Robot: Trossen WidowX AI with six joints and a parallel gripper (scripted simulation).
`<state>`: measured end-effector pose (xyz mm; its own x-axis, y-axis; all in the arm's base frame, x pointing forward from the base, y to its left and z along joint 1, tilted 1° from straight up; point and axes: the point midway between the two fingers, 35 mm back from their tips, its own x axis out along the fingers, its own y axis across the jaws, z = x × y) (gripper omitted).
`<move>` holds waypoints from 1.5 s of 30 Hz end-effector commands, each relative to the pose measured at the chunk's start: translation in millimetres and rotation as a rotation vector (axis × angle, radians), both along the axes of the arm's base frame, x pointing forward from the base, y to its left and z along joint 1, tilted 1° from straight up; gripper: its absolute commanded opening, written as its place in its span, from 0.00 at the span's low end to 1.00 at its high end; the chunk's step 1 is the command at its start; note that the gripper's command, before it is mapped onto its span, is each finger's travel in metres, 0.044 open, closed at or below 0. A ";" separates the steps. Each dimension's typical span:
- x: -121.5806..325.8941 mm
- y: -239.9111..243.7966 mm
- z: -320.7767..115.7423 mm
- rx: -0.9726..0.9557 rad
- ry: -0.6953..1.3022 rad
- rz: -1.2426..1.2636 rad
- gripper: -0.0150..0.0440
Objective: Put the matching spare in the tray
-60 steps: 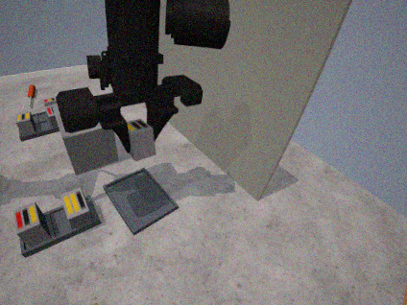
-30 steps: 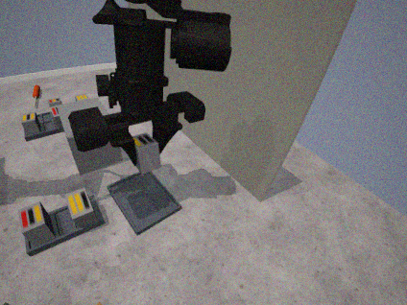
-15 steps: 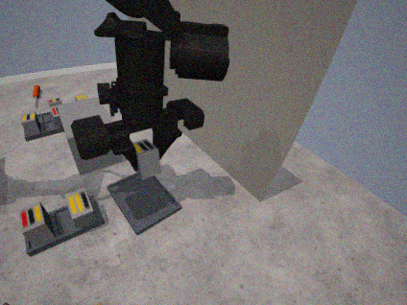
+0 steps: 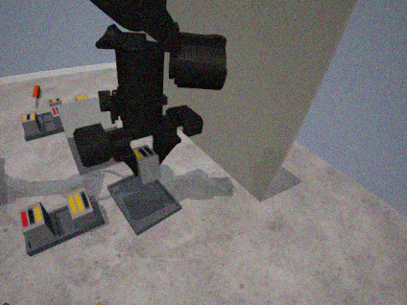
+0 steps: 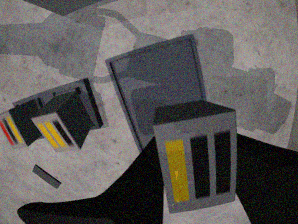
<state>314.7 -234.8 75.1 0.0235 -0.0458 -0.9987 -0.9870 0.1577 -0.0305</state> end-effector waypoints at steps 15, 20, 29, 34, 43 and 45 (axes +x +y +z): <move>-0.7 0.5 -16.5 0.004 0.001 0.006 0.25; -1.0 0.6 -20.7 0.004 0.001 0.006 0.25; -1.6 0.9 -28.1 0.004 0.001 0.006 0.25; -2.1 1.1 -32.2 0.004 0.001 0.006 0.25; -3.0 1.6 -39.6 0.004 0.001 0.006 0.25; -3.2 1.7 -41.2 0.004 0.001 0.006 0.25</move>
